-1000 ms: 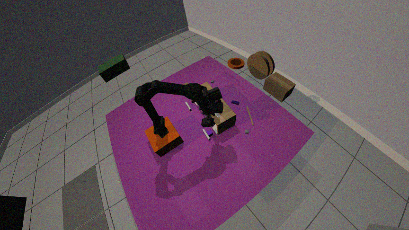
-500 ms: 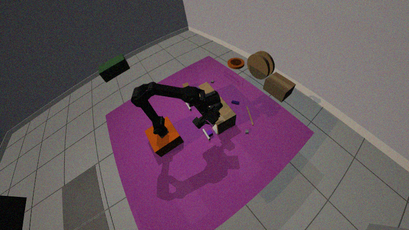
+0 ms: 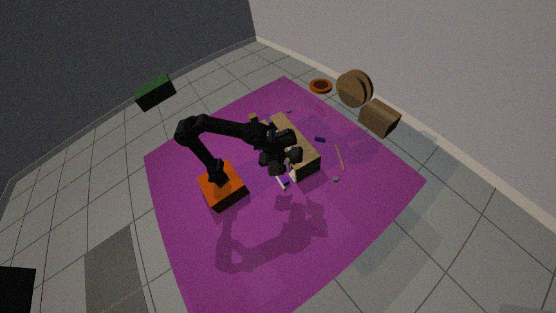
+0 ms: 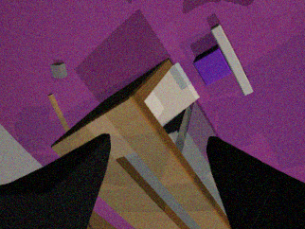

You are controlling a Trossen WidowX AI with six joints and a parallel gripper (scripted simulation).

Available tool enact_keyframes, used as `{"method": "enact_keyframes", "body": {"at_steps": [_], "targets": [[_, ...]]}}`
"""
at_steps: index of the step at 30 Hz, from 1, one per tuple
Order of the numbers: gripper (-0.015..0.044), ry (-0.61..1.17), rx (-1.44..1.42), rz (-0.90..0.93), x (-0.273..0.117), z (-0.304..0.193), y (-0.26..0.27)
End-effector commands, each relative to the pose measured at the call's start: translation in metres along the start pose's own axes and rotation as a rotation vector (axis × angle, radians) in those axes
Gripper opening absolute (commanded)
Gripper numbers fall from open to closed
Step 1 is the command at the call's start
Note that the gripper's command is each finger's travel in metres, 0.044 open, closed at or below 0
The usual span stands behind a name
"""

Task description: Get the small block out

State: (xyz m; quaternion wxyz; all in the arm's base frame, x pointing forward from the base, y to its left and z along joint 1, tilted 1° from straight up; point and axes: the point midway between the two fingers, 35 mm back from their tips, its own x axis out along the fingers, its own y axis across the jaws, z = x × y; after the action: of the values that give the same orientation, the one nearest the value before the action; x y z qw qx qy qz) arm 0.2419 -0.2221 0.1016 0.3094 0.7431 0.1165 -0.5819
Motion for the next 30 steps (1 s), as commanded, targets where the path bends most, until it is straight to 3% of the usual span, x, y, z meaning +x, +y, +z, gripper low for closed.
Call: {"method": "enact_keyframes", "body": {"at_steps": [1,24,30], "targets": [[0.0285,0.101,0.901,-0.016,-0.006,0.006,-0.015],[0.0285,0.104,0.939,-0.018,-0.003,0.007,-0.015],[0.0285,0.104,0.939,-0.018,0.075,0.017,-0.039]]}}
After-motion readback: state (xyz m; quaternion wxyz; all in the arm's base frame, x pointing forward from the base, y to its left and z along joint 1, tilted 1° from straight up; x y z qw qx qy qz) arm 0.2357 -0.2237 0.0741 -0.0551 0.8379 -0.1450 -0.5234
